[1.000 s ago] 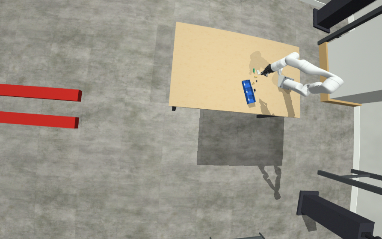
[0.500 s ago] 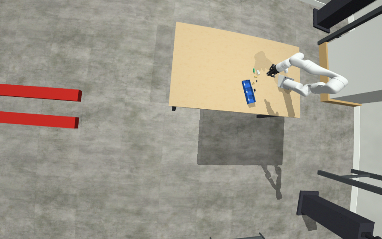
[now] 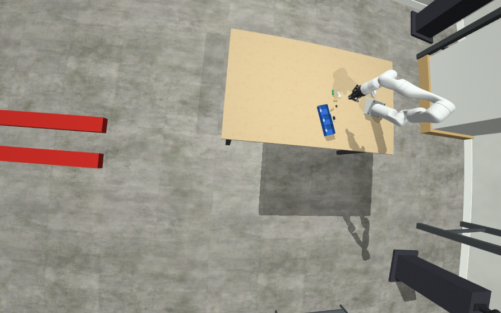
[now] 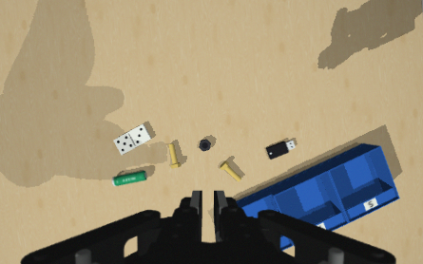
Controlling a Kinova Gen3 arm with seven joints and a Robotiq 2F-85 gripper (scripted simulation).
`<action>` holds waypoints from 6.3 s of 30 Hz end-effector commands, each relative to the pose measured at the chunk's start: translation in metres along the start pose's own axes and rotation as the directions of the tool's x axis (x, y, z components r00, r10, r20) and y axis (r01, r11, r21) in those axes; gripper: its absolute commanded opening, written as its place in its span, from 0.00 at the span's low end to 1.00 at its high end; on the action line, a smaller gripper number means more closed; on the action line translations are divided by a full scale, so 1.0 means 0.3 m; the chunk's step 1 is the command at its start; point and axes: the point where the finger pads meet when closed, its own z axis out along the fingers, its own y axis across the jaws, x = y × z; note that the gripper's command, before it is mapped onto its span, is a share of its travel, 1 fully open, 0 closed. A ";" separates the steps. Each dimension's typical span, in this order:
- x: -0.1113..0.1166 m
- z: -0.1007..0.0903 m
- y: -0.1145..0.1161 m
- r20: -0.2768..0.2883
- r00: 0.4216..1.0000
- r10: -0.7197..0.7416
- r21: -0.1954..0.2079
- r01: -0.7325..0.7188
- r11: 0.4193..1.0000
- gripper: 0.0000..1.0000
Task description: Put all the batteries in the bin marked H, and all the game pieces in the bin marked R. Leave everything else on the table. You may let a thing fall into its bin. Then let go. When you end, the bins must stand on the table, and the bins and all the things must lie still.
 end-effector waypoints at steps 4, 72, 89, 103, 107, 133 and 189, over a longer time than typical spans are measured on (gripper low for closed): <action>-0.095 0.137 0.069 0.001 0.962 0.273 0.004 -0.273 0.962 0.09; -0.269 0.423 0.217 0.011 -0.916 0.401 0.003 -0.401 -0.916 0.09; -0.263 0.560 0.216 0.010 -0.912 0.409 0.003 -0.409 -0.913 0.09; -0.265 0.583 0.214 0.010 -0.914 0.405 0.003 -0.405 -0.914 0.09; -0.265 0.583 0.214 0.010 -0.914 0.405 0.003 -0.405 -0.914 0.09; -0.265 0.583 0.214 0.010 -0.914 0.405 0.003 -0.405 -0.914 0.09; -0.214 0.410 0.342 0.005 -0.918 0.397 0.002 -0.397 -0.918 0.09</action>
